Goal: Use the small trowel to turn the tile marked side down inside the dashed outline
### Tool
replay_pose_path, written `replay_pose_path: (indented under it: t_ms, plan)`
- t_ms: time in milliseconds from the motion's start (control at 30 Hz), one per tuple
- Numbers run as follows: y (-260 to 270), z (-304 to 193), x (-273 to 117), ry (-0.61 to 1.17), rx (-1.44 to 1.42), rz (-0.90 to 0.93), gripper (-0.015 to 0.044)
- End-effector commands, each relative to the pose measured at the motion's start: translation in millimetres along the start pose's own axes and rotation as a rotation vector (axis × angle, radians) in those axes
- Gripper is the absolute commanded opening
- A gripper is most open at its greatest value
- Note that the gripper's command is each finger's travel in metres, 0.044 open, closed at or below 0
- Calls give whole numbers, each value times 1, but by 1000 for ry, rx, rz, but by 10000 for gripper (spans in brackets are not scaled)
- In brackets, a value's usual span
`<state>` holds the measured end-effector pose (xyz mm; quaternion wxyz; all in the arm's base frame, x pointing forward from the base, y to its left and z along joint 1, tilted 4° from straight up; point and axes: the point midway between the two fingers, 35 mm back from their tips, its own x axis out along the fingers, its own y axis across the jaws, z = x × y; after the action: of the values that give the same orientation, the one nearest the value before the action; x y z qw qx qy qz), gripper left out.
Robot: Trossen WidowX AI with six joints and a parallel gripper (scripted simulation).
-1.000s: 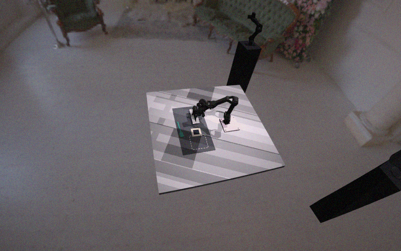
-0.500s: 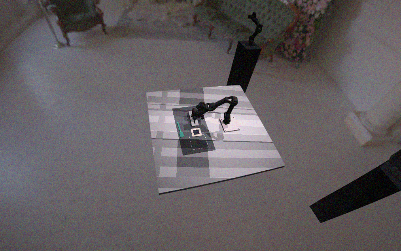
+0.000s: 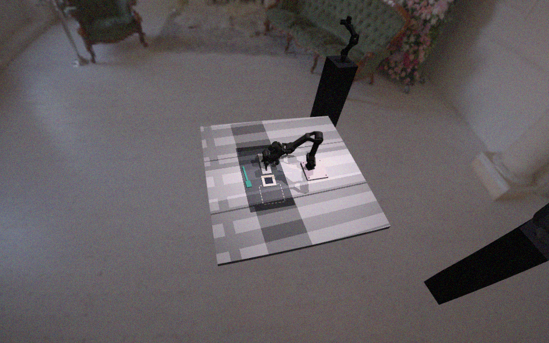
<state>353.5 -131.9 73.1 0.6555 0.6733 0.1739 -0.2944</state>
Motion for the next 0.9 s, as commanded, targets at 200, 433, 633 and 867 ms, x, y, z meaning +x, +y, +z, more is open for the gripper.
replay_pose_path:
  t_ms: [200, 433, 633, 867]
  plan:
    - [-3, -2, 5, -8, 2, 14, 0]
    - [-2, -14, 5, -7, 3, 13, 0]
    - [-1, -23, 5, -7, 3, 13, 0]
    - [0, -35, 4, -6, 4, 13, 0]
